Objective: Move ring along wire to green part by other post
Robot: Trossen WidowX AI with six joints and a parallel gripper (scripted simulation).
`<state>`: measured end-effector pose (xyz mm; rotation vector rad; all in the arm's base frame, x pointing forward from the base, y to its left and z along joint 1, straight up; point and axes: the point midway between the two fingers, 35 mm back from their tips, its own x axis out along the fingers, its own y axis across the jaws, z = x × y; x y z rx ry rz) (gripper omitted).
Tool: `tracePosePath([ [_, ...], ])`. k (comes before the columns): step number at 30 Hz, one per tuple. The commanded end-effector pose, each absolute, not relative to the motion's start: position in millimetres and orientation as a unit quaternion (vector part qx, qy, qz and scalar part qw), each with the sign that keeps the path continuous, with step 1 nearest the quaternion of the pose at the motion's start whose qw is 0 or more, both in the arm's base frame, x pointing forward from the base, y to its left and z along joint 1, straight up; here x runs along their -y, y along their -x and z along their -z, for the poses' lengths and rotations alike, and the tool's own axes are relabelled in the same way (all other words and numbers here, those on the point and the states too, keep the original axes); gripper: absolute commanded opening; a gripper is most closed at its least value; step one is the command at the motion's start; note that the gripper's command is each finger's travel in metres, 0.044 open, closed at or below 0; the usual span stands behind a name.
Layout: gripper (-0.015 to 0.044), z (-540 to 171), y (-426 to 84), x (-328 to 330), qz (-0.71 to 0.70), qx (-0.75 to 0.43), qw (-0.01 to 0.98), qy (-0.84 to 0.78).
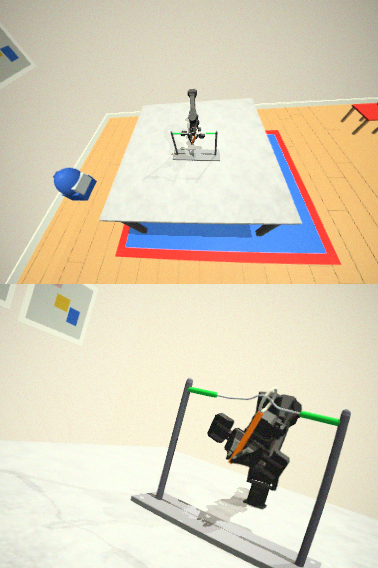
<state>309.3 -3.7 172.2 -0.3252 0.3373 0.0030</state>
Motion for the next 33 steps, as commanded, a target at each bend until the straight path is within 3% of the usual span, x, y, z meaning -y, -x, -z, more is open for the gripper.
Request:
tracePosePath([
  [1,-0.0150,-177.1,-309.4,8.2,-0.004,-0.162,0.967,0.197],
  [14,-0.0150,-172.6,-309.0,5.8,-0.007,-0.162,0.961,0.223],
  [33,-0.0150,-154.8,-310.0,-47.7,-0.021,-0.154,0.986,0.067],
])
